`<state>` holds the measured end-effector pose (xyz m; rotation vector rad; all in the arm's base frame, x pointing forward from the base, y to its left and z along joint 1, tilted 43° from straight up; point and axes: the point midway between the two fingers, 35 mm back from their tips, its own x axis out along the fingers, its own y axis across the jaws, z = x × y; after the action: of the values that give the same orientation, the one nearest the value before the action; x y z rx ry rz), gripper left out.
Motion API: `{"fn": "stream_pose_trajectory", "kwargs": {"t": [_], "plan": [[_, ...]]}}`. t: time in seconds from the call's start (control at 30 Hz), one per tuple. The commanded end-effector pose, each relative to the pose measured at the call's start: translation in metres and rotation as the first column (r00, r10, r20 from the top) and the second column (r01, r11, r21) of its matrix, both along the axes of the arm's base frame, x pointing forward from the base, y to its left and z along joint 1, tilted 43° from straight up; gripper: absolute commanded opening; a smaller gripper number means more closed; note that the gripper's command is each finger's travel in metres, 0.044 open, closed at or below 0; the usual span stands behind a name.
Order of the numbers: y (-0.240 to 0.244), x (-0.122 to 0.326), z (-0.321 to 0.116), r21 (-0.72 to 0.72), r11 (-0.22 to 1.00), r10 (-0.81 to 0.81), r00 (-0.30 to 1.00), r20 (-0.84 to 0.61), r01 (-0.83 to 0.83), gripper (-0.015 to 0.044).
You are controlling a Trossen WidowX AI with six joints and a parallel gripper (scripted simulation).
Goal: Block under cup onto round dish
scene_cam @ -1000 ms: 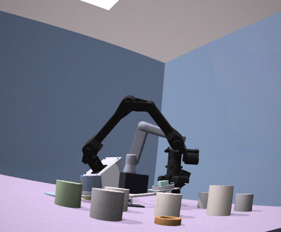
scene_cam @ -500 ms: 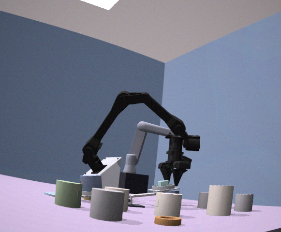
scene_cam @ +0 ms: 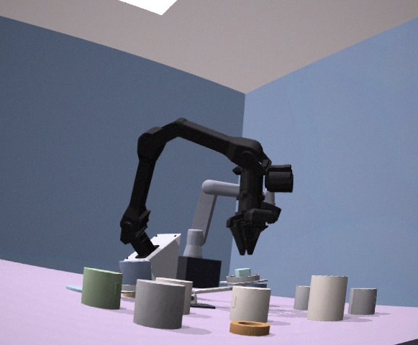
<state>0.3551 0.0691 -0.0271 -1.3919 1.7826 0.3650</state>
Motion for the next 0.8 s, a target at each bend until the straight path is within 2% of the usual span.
{"fn": "stream_pose_trajectory", "kwargs": {"t": [0.0, 0.77], "plan": [[-0.001, -0.004, -0.003, -0.011, 1.0, 0.011, 1.0, -0.024, -0.011, 0.026], [-0.027, -0.005, -0.031, -0.012, 1.0, 0.011, 1.0, -0.023, -0.011, 0.026]]}}
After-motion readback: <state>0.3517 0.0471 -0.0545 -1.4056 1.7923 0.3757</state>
